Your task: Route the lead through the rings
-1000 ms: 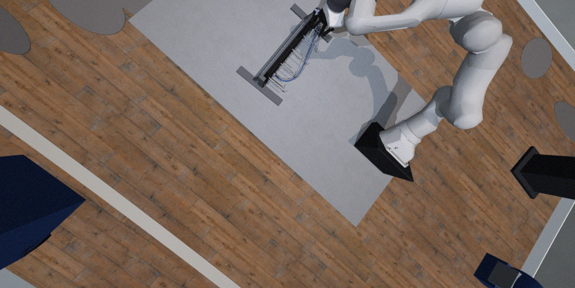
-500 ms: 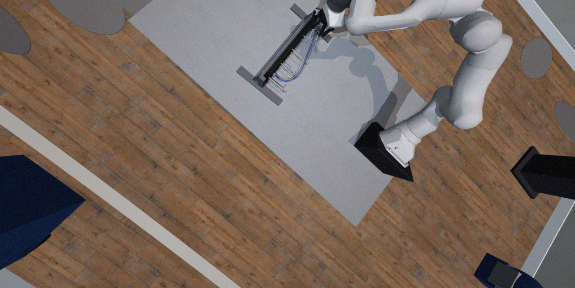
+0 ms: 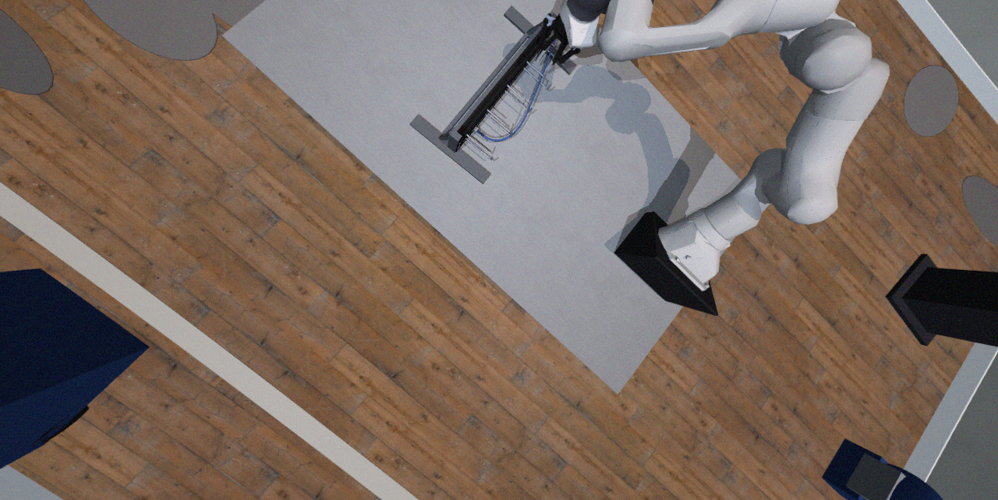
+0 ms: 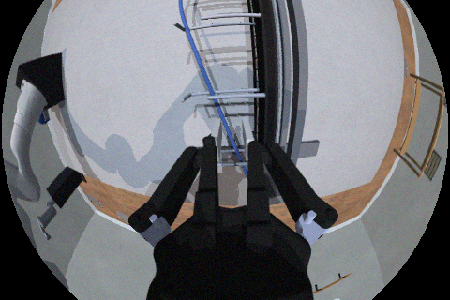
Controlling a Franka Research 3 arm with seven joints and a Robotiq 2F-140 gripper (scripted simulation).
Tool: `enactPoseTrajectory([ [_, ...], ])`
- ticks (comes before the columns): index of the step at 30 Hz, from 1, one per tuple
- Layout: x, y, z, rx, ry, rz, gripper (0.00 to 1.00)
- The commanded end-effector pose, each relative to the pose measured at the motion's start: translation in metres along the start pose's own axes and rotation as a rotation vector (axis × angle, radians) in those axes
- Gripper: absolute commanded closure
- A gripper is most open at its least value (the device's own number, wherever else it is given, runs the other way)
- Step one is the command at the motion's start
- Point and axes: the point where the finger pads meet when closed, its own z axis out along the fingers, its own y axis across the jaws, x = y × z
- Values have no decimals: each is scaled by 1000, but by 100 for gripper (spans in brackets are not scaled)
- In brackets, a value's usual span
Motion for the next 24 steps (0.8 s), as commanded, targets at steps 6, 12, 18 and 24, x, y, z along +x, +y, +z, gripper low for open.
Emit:
enactPoseTrajectory([
  [6, 0, -1, -16, 4, 2, -3, 80],
  [12, 0, -1, -28, 4, 2, -3, 80],
  [18, 0, -1, -47, 4, 2, -3, 80],
  [24, 0, -1, -51, 4, 2, -3, 80],
])
